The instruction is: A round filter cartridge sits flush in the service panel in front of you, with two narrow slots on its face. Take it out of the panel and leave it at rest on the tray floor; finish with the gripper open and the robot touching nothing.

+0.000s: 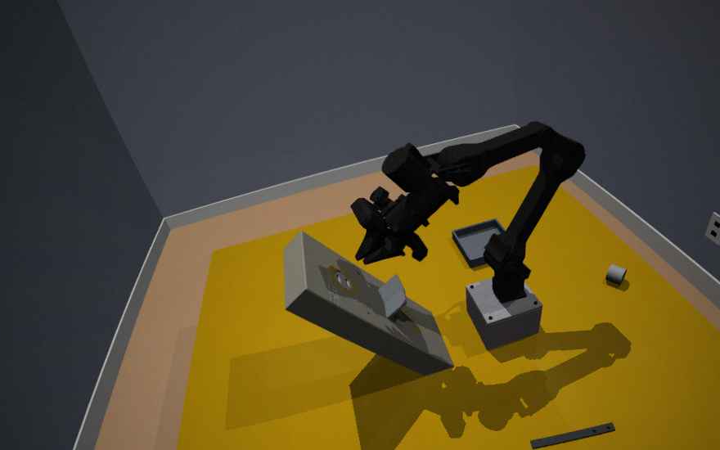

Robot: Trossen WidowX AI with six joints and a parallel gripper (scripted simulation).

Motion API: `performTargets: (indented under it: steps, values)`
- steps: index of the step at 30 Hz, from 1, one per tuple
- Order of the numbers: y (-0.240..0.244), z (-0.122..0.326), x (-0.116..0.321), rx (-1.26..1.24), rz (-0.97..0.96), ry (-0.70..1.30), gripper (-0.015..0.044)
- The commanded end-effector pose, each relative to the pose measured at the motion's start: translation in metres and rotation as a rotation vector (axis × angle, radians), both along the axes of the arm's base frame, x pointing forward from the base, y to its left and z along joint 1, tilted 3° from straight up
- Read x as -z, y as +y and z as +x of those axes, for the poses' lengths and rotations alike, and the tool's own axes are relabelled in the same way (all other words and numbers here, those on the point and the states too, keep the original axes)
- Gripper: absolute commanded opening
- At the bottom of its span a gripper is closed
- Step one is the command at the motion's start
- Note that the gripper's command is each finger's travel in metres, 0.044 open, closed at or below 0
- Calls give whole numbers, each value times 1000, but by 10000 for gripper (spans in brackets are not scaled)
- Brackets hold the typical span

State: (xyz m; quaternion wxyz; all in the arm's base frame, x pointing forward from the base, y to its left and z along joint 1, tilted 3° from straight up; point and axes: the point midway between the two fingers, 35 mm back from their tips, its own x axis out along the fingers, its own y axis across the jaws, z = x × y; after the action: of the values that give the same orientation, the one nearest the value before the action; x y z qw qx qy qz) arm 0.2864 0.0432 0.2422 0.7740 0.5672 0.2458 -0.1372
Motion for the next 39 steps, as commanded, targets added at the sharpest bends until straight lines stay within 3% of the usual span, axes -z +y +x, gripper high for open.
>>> performTargets:
  steps: [1,39]
  values:
    - [-7,-5,7,63,44,29,94]
    - [-5,35,33,63,44,25,94]
